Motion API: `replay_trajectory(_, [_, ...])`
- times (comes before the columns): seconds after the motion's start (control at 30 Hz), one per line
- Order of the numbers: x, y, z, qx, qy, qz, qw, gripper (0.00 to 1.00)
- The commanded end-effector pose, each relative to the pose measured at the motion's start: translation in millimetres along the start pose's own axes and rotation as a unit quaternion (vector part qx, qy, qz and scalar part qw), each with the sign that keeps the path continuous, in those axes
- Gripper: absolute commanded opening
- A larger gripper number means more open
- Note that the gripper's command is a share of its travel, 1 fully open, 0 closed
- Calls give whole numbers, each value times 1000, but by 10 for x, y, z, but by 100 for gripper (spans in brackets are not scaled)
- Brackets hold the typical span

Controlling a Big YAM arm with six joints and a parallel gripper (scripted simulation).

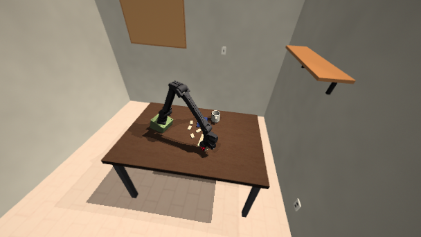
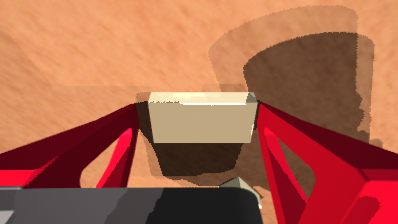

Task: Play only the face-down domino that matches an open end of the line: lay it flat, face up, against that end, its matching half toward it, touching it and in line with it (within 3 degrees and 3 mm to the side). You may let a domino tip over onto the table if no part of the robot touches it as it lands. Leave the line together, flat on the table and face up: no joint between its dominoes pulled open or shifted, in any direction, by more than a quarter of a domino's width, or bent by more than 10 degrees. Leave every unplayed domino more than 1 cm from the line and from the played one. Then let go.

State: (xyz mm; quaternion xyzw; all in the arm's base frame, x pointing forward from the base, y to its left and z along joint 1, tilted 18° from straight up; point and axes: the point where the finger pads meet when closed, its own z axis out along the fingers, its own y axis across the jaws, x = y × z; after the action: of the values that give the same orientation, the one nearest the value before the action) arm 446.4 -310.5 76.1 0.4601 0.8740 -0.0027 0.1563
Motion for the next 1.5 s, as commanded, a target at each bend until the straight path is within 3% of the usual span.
replay_trajectory(0.0, [65, 86, -83, -8, 1, -6, 1000, 72])
replay_trajectory(0.1, [-19, 20, -43, -2, -4, -1, 1000, 72])
replay_trajectory(1.47, [45, 36, -90, -6, 0, -2, 1000, 72])
